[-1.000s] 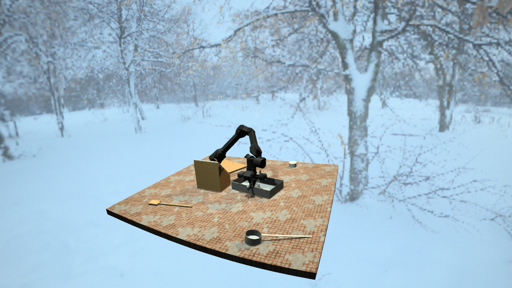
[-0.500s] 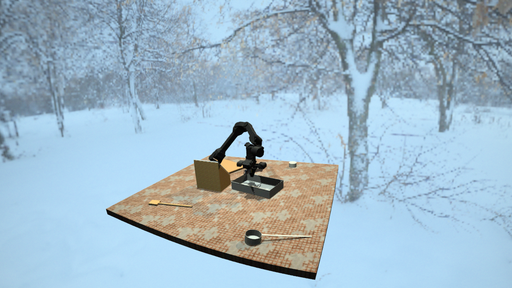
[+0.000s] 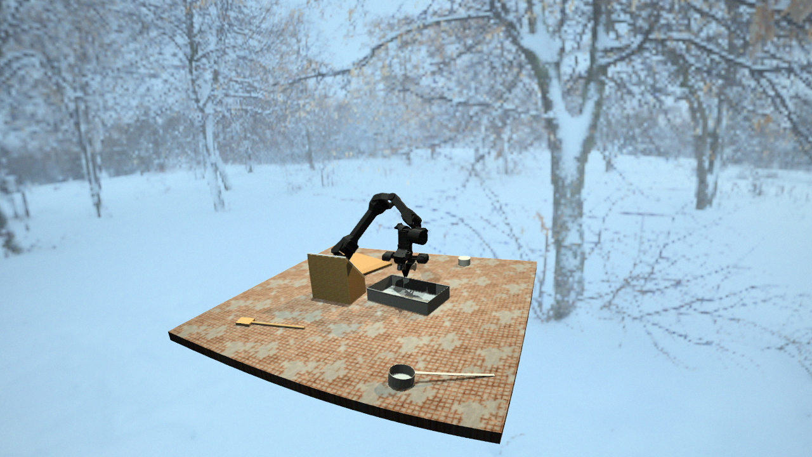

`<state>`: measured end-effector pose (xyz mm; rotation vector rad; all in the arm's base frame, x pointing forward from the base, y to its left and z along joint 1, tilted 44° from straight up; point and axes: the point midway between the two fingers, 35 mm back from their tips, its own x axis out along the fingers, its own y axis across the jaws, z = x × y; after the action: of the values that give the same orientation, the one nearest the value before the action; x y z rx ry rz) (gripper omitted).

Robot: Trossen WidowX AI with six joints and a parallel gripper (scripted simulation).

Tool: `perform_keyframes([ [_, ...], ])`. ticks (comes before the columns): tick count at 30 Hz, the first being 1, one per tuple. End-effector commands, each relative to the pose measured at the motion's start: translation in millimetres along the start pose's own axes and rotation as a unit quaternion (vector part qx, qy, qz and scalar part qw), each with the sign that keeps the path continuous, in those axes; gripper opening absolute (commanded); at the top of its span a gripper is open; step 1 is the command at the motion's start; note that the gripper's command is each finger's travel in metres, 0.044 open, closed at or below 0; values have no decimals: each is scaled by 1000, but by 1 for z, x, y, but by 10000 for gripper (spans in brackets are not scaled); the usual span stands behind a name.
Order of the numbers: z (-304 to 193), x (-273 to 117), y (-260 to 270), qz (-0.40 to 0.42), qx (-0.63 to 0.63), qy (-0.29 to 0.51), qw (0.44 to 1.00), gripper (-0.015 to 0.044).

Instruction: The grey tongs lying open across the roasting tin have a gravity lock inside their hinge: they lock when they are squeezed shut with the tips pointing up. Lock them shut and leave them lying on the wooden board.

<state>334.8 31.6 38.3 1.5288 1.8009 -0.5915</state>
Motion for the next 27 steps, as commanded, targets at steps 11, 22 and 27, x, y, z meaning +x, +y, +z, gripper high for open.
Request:
perform_keyframes([
  [11,-95,-4,-1,4,-97,-12,995,-150],
  [22,-168,-6,-21,7,-176,-9,984,-150],
  [27,-198,-7,-35,9,-212,-4,977,-150],
])
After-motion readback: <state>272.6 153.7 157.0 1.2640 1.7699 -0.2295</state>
